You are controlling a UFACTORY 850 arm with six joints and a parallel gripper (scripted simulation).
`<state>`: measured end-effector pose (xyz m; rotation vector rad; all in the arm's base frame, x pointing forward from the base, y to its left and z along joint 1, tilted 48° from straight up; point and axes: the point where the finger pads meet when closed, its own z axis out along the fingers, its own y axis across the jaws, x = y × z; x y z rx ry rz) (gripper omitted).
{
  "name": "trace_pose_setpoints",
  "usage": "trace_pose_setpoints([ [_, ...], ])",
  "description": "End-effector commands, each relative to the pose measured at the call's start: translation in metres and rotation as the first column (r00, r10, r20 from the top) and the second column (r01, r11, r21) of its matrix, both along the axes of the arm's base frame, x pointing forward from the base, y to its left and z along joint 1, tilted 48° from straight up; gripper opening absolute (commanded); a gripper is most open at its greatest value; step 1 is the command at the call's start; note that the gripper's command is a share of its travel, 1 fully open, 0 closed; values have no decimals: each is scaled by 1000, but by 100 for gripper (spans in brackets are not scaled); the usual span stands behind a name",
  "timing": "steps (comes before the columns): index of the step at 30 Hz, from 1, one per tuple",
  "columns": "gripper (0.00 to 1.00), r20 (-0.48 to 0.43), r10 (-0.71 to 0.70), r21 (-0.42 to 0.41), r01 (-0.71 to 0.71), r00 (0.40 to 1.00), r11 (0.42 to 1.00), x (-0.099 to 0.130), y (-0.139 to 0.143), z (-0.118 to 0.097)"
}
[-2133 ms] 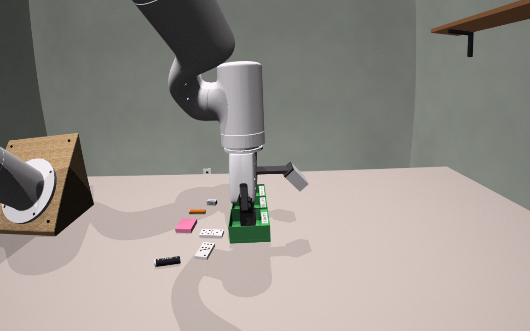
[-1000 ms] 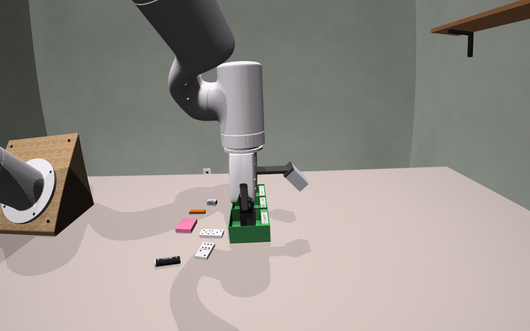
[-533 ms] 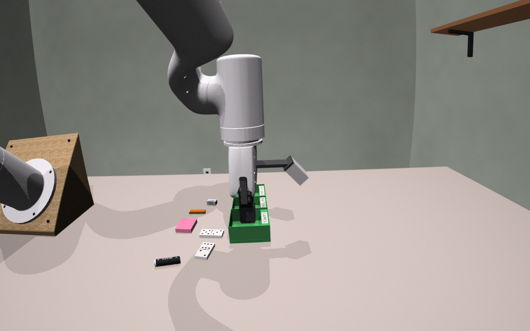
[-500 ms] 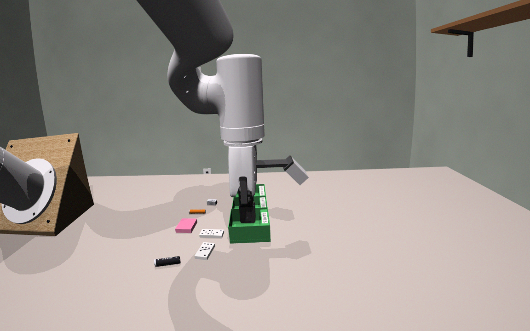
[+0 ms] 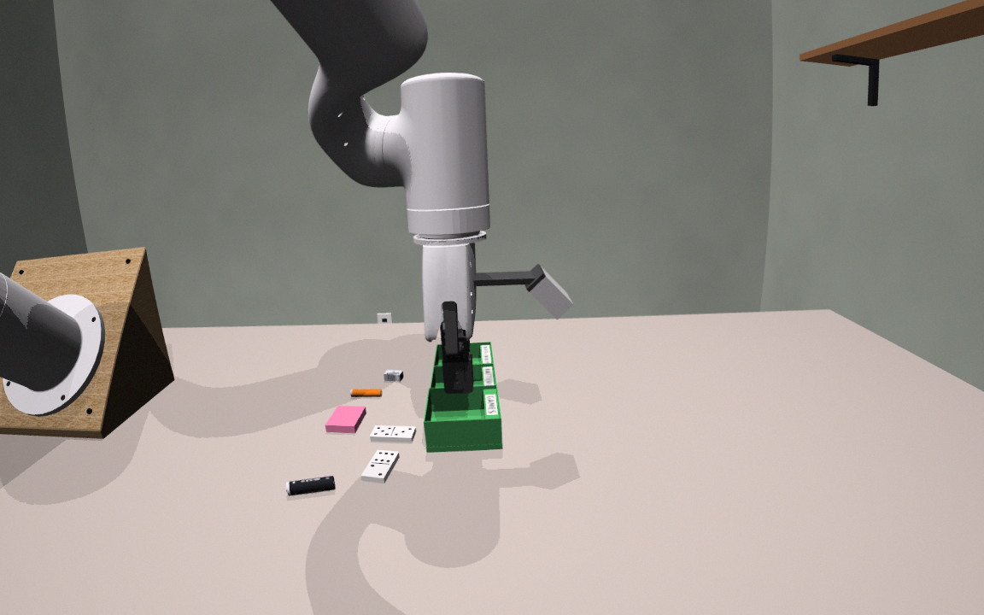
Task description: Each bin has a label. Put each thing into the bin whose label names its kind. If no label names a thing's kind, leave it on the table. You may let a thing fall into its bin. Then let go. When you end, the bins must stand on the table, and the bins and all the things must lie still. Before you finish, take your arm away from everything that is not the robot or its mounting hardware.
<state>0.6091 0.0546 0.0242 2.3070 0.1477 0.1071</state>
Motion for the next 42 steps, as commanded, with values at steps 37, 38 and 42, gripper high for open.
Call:
trace_pose_setpoints([
  [37,7,1,0,0,0,1000,1000,-4,52,-66],
  [38,7,1,0,0,0,1000,1000,-4,50,-68],
  [42,7,1,0,0,0,1000,1000,-2,43,-75],
])
